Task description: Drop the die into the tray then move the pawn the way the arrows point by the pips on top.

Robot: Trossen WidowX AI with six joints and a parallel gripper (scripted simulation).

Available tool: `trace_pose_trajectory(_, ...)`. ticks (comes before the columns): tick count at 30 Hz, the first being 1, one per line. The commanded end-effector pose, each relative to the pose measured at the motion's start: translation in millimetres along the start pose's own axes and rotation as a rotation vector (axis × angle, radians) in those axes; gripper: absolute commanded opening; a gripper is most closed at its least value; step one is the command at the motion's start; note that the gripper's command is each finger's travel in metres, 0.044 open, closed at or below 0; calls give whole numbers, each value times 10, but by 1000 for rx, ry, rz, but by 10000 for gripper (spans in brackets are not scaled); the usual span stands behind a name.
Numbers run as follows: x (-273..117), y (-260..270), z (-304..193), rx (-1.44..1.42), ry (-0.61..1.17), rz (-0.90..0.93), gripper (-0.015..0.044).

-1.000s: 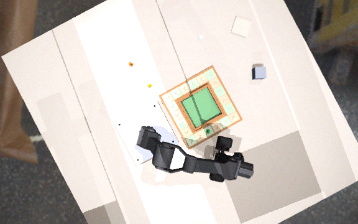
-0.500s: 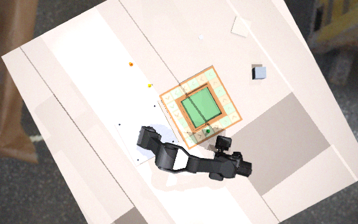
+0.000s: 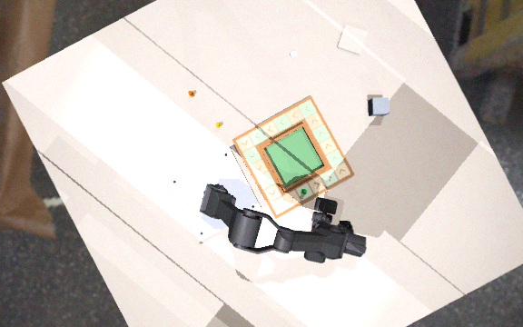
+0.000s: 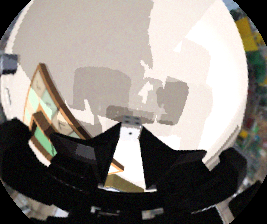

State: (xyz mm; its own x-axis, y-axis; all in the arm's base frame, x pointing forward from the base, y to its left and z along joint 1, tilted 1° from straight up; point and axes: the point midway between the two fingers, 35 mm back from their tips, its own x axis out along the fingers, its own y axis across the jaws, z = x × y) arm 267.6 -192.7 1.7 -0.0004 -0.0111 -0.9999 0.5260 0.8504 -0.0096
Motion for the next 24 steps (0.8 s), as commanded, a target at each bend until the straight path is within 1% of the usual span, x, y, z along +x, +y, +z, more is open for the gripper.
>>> trace_pose_trajectory(1,6,-5,-2,2,0,-3,84)
trace_pose_trajectory(3,6,-5,-2,2,0,-3,71)
trace_pose_trajectory(6,-12,-2,0,0,1,-3,0)
trace_pose_trajectory(10,-156,10,18,-7,5,-1,0)
trace_pose_trajectory(24,-1062,23,17,0,1,-2,0)
